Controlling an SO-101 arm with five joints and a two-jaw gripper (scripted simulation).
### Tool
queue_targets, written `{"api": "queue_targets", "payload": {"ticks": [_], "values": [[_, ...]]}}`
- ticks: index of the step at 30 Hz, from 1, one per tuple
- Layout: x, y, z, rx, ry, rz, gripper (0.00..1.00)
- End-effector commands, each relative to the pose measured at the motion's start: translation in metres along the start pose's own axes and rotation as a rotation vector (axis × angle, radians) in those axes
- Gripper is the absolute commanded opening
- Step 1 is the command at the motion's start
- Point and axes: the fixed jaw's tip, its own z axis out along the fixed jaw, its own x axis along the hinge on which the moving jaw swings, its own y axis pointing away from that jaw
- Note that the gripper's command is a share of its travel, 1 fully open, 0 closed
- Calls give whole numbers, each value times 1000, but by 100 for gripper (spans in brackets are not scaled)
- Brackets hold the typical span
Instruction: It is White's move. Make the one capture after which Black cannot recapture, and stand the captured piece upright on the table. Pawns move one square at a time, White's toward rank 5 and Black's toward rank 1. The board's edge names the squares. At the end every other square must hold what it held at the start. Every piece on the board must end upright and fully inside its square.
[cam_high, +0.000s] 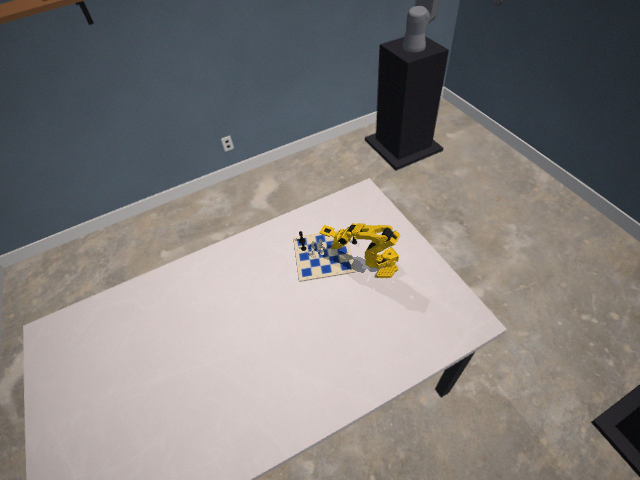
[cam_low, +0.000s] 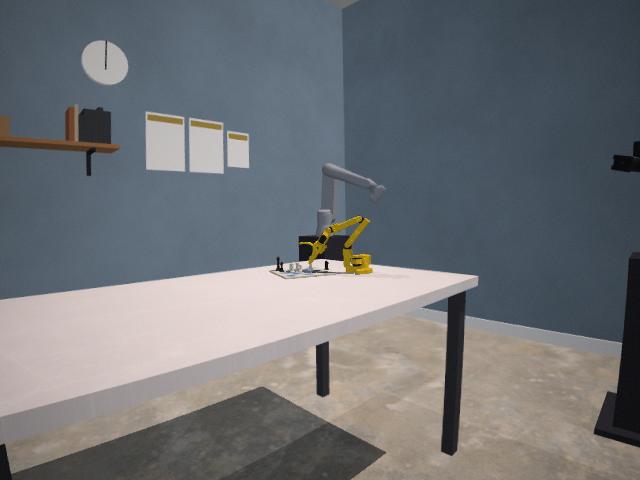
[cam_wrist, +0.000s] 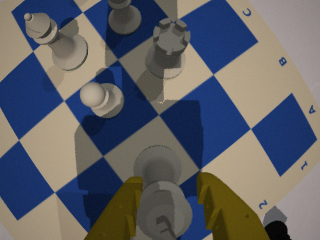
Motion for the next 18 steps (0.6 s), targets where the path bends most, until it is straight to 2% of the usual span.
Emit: {"api": "queue_targets", "payload": {"ticks": [1,18], "values": [[4,-2,1,4,10,3,11],[4,-2,1,4,10,3,2]]}}
